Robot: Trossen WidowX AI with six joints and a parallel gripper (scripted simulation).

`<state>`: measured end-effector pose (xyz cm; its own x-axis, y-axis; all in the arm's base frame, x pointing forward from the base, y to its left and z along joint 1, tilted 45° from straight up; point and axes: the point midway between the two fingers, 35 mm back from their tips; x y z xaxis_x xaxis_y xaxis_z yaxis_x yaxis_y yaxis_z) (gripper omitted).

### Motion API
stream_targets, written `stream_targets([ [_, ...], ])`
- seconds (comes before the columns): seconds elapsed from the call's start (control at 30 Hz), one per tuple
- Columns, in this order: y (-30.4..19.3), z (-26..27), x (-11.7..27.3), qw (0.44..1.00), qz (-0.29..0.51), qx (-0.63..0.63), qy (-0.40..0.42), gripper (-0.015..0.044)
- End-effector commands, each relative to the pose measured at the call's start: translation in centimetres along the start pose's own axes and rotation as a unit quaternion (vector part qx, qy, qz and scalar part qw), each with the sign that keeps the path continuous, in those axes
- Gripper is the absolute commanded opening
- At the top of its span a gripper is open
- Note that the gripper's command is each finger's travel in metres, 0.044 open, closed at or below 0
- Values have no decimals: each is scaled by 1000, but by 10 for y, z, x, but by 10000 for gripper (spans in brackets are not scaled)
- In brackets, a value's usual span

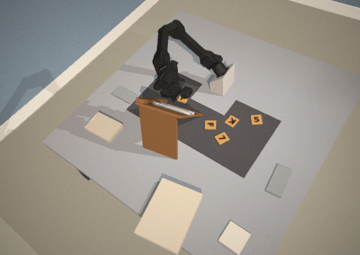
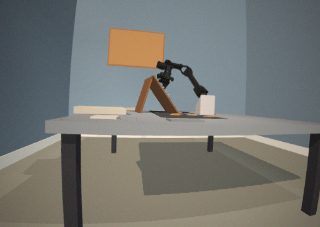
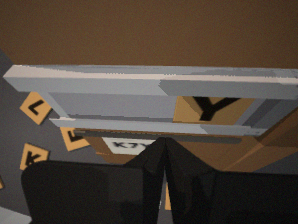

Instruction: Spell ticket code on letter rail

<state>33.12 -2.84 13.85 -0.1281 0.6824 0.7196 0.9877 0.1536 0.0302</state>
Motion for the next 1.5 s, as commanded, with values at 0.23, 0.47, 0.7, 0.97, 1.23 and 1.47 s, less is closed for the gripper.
stream_targets([
  [0.23, 5, 1, -6, 1000, 1, -1, -2, 0],
  [0.47, 7, 1, -9, 1000, 1, -1, -3, 0],
  [0.7, 10, 0, -11, 1000, 1, -1, -3, 0],
  [0.97, 13, 0, -13, 1000, 1, -1, -3, 0],
  [1.23, 16, 0, -16, 1000, 1, -1, -3, 0],
  [1.47, 18, -1, -19, 1000, 1, -1, -3, 0],
])
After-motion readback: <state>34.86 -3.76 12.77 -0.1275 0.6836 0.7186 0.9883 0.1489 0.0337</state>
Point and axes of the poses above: the point midway between the two fingers, 35 mm back from their tips, its own x axis back along the fingers, its own z axis across the jaws, y = z × x, and after that the axes turned 1 degree about x, right-handed
